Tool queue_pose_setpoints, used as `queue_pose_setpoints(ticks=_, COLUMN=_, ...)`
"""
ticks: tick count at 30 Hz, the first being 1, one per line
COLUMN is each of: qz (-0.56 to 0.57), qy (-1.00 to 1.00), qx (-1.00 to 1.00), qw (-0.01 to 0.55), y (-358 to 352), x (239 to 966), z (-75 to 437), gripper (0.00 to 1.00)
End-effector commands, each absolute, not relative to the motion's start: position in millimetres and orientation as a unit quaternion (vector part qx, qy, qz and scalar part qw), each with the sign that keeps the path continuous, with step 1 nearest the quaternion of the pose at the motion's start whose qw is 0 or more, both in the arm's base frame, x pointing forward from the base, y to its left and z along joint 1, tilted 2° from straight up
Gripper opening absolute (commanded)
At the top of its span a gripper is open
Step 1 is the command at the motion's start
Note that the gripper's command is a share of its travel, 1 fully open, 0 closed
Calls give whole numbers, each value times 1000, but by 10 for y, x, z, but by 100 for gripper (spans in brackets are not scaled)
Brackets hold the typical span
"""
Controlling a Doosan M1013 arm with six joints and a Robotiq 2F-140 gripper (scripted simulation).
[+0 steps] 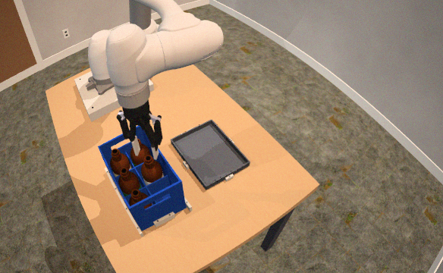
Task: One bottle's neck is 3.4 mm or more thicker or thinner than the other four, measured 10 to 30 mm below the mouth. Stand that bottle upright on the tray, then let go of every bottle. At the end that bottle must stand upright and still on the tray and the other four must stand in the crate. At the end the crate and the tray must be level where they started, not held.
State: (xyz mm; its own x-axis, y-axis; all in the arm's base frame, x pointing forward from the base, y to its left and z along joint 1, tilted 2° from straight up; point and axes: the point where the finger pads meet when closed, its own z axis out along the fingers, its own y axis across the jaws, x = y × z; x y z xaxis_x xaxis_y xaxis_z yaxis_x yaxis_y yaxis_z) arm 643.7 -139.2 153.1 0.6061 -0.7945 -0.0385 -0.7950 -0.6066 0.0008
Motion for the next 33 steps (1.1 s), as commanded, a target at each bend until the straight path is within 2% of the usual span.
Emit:
queue_pose_setpoints(ticks=1, qz=17, qy=443, qx=-896, qw=8, y=-1392, x=6437, z=1533, gripper=38)
queue_pose_setpoints(ticks=33, qz=17, qy=443, qx=-896, qw=8, y=-1389, x=6434, z=1446, gripper=38)
